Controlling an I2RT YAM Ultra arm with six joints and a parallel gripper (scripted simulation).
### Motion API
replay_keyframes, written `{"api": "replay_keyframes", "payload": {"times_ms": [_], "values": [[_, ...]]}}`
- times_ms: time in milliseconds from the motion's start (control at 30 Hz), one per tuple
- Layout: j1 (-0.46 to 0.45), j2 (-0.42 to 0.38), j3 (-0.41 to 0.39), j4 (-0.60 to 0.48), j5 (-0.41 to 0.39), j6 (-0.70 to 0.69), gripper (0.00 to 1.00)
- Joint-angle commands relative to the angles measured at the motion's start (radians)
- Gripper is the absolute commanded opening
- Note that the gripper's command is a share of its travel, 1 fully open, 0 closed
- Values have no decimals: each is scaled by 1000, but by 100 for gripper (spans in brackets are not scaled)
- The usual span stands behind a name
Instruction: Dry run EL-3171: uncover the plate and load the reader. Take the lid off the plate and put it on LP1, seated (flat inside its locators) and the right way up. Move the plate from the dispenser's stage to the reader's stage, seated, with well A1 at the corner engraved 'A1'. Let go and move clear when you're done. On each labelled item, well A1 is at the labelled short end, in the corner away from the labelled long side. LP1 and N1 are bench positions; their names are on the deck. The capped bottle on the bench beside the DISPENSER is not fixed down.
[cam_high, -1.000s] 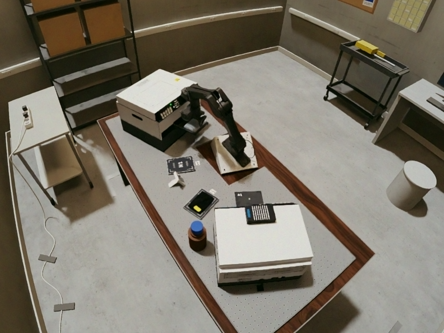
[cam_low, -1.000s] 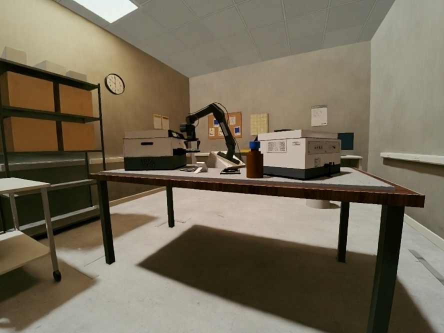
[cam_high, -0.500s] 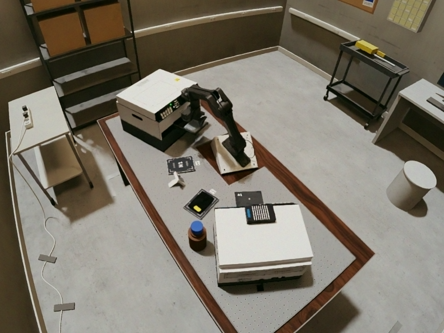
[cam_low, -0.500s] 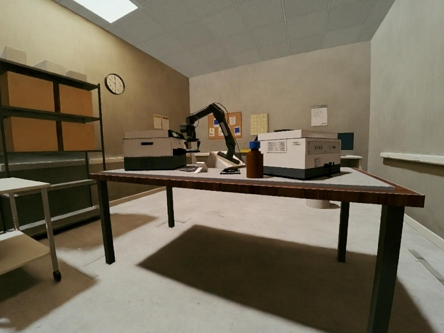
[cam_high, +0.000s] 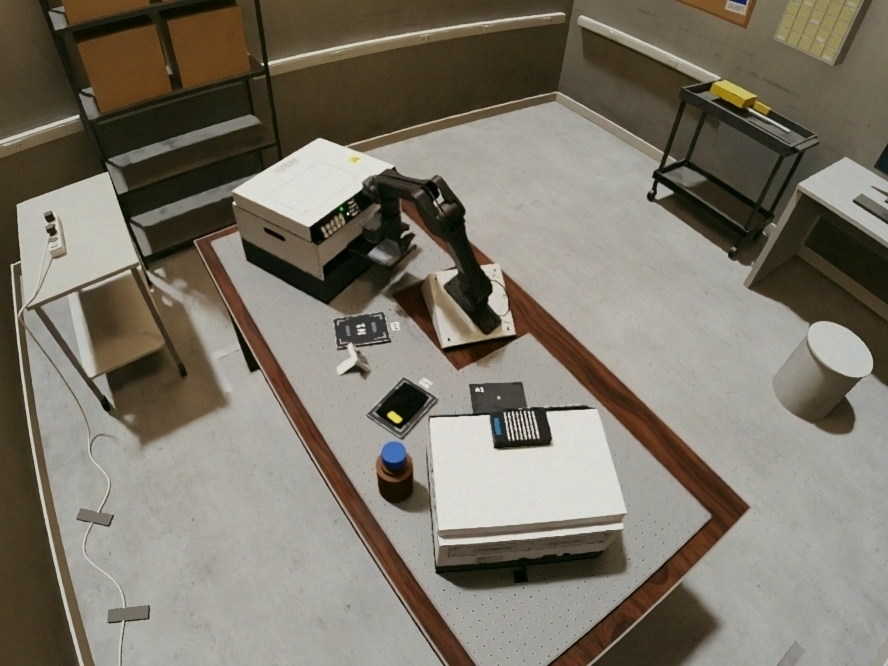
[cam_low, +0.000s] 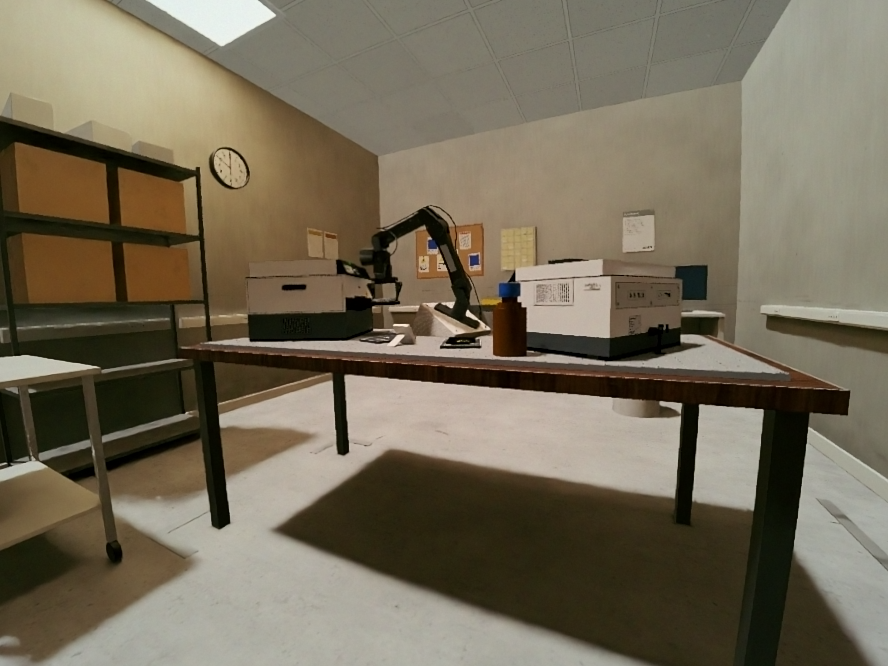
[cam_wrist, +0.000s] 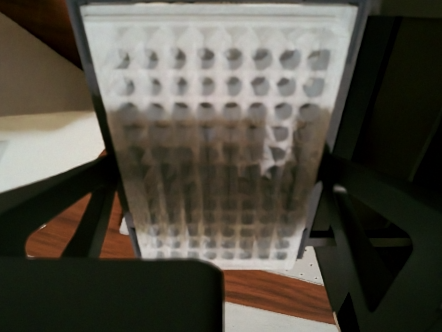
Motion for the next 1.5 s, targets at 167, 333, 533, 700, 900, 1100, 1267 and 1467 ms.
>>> {"api": "replay_keyframes", "payload": {"times_ms": [167,333,533,700,900,1100,1267,1467], "values": [[-2,-15,5,2,-8,4,100],[-2,-15,5,2,-8,4,100],[-6,-35,27,-14,-17,10,100],[-17,-38,43,-33,-15,0,100],[-21,-41,64,-57,-12,-11,100],[-27,-41,94,-89,-5,-16,100],[-30,-41,115,-110,2,-19,100],[-35,-41,141,-137,4,-23,100]]}}
